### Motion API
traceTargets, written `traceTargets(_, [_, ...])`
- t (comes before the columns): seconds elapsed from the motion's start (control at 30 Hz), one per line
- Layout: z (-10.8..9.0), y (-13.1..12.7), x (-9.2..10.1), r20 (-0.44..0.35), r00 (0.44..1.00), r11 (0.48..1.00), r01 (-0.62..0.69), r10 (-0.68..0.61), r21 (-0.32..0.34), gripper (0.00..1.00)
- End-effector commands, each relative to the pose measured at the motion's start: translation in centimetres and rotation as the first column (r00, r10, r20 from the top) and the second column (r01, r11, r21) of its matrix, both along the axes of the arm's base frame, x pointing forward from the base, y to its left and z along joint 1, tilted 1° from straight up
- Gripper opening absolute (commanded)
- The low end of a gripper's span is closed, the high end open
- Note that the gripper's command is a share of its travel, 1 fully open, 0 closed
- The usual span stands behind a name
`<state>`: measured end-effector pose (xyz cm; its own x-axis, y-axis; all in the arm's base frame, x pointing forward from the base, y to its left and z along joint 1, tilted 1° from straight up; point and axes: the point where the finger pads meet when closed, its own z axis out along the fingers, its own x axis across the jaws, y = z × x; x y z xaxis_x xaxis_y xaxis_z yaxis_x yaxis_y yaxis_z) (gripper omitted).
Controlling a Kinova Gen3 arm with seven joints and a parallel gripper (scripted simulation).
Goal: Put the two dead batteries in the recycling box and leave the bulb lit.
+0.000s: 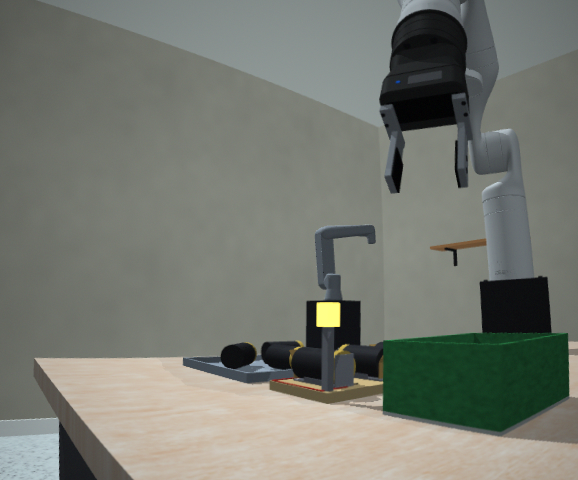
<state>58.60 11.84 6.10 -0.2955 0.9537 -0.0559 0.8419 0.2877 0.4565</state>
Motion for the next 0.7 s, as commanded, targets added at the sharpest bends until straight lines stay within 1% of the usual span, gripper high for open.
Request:
traceTargets(0.0, [0.13,0.02,0.08,0.003,1.0,1.0,0.0,0.0,0.001,1.0])
traceTargets(0.57, [0.12,0.02,0.07,0.002,1.0,1.0,0.0,0.0,0.0,1.0])
traceTargets(0.67, [-0.02,-0.1,-0.12,-0.004,1.0,1.0,-0.015,0.015,-0.008,1.0])
